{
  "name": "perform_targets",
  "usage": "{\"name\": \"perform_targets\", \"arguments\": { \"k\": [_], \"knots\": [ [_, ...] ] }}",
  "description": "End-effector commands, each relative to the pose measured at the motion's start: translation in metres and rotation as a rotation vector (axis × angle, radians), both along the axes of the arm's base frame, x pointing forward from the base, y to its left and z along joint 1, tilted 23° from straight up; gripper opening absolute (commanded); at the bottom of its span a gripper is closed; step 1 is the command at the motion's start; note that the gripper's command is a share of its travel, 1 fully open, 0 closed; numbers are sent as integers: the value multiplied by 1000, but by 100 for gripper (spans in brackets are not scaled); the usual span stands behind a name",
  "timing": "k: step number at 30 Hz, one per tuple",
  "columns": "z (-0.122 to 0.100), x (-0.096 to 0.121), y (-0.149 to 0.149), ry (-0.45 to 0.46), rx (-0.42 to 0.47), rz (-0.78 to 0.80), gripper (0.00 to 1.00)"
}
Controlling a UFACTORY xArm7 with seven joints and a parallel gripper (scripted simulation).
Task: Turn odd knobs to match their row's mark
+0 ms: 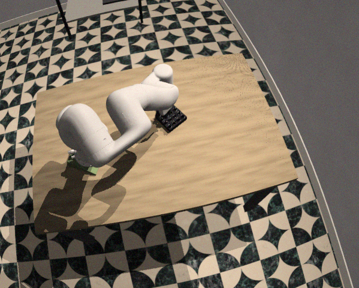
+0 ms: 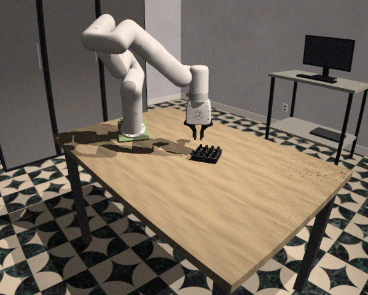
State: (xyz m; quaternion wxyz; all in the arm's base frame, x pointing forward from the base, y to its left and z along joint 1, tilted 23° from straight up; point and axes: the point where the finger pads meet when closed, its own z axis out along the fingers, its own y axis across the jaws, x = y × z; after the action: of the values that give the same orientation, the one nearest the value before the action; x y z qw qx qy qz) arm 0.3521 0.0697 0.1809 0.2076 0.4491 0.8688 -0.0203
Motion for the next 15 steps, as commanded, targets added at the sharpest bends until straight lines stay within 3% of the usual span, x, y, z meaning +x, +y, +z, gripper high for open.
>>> {"name": "perform_targets", "arguments": {
  "k": [1, 3, 15],
  "knots": [
    [2, 0, 1, 39, -46, 144, 19],
    [2, 0, 1, 39, -46, 144, 19],
    [3, 0, 1, 136, -195, 540, 19]
  ]
}}
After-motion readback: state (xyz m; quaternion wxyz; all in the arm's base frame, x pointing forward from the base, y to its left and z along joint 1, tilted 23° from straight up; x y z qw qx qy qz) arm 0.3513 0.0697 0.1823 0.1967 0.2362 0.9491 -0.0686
